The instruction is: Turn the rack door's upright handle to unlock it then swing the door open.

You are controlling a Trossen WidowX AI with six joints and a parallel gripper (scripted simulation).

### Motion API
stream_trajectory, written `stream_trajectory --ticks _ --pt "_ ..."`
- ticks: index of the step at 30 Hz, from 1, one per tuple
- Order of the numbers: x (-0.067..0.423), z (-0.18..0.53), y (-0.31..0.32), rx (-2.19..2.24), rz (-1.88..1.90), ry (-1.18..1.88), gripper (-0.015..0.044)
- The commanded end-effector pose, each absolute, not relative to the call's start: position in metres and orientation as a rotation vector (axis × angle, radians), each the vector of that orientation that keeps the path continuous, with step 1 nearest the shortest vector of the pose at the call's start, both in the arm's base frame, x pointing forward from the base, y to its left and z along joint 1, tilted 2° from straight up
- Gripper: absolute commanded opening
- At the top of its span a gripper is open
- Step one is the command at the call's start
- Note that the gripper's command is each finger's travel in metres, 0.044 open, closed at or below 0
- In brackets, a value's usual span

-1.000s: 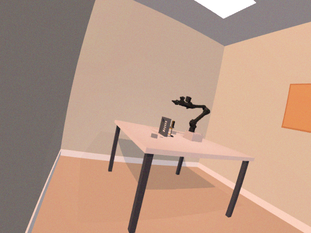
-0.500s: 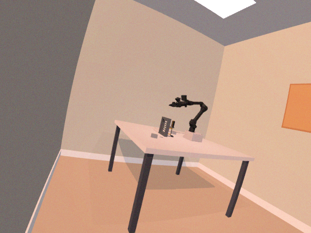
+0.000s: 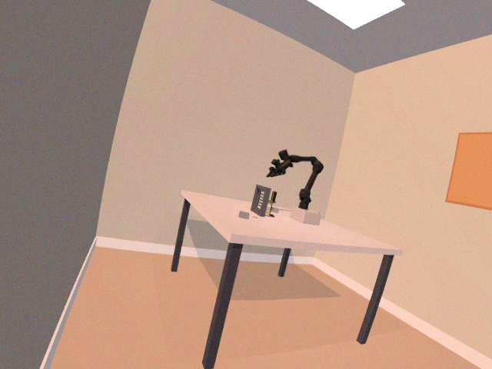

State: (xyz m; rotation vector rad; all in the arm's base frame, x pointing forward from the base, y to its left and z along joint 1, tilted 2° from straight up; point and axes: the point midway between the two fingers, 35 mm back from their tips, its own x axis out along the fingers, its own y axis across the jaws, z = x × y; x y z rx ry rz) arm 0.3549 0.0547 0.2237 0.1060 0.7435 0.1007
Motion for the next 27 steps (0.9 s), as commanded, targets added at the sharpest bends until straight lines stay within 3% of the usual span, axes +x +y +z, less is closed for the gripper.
stream_trajectory --ticks 1,27 --pt "0.352 0.209 0.063 0.110 0.104 0.876 0.0297" --pt "0.315 0.164 0.084 0.013 0.047 1.530 0.0297"
